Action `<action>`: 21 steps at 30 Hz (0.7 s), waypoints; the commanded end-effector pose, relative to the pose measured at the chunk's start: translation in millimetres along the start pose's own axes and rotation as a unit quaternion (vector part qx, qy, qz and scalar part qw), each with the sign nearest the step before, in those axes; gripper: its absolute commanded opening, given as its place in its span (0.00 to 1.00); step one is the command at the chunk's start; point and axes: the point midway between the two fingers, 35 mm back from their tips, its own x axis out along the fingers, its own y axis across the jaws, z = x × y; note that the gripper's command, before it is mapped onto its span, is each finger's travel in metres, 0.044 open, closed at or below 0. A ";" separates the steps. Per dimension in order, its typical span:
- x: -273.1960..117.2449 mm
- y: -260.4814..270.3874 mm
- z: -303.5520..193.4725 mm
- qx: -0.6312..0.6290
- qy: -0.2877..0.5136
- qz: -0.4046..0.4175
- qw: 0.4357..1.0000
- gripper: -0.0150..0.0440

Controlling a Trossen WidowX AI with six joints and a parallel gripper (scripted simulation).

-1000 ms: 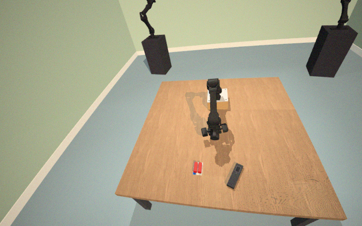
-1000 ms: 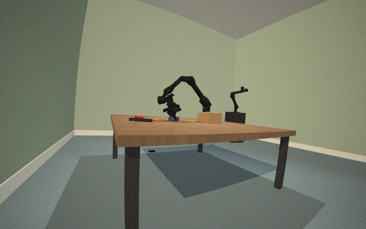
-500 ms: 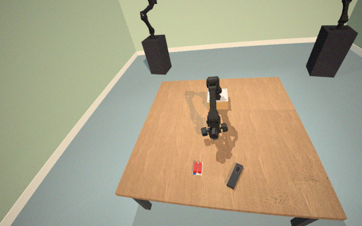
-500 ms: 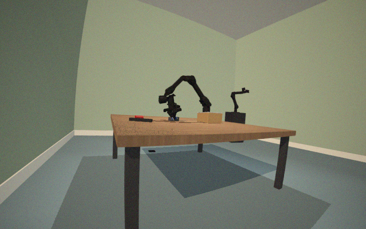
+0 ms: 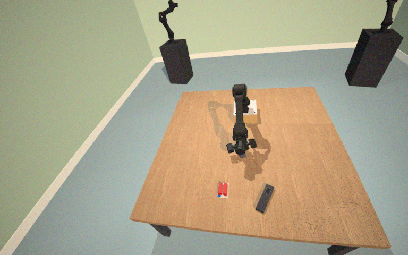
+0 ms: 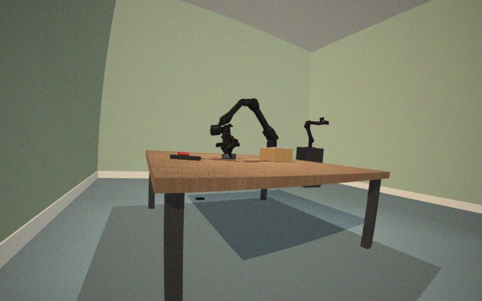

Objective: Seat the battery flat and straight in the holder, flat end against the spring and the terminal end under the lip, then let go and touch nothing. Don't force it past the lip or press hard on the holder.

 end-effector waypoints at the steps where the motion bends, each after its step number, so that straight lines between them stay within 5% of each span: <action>1: -1.0 -0.3 -3.8 -0.003 0.018 -0.001 1.000 0.40; 21: 1.5 -0.6 3.3 -0.006 0.040 0.001 0.999 0.40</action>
